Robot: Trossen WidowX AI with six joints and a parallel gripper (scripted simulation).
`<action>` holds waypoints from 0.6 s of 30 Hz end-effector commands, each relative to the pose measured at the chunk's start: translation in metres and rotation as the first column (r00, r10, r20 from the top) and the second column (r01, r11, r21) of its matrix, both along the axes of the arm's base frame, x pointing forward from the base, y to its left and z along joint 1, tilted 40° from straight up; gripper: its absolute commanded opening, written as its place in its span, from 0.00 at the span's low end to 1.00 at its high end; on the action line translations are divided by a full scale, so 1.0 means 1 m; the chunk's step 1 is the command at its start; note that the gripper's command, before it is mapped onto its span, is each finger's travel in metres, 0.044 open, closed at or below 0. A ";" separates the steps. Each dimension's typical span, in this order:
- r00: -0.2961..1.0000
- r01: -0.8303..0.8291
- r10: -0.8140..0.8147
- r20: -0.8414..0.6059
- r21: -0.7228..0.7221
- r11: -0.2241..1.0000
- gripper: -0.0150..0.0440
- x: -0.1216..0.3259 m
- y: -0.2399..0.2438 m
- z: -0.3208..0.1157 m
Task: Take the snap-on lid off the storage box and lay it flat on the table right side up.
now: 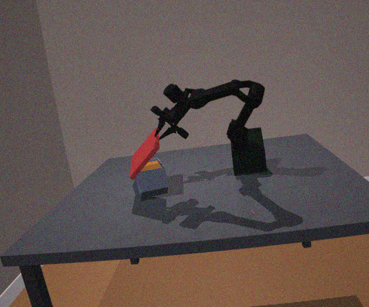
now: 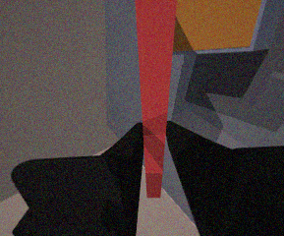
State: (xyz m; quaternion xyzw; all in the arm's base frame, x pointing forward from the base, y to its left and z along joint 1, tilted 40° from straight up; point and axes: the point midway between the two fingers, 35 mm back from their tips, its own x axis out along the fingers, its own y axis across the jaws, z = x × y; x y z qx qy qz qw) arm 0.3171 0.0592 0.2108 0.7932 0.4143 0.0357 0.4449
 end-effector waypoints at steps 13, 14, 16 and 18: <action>1.000 0.009 -0.009 0.002 -0.001 1.000 0.25 -0.016 0.019 0.019; 1.000 0.009 -0.009 0.002 -0.001 1.000 0.25 -0.017 0.020 0.020; 1.000 0.009 -0.009 0.002 0.000 1.000 0.25 -0.019 0.023 0.023; 1.000 0.009 -0.009 0.002 0.000 1.000 0.25 -0.021 0.026 0.025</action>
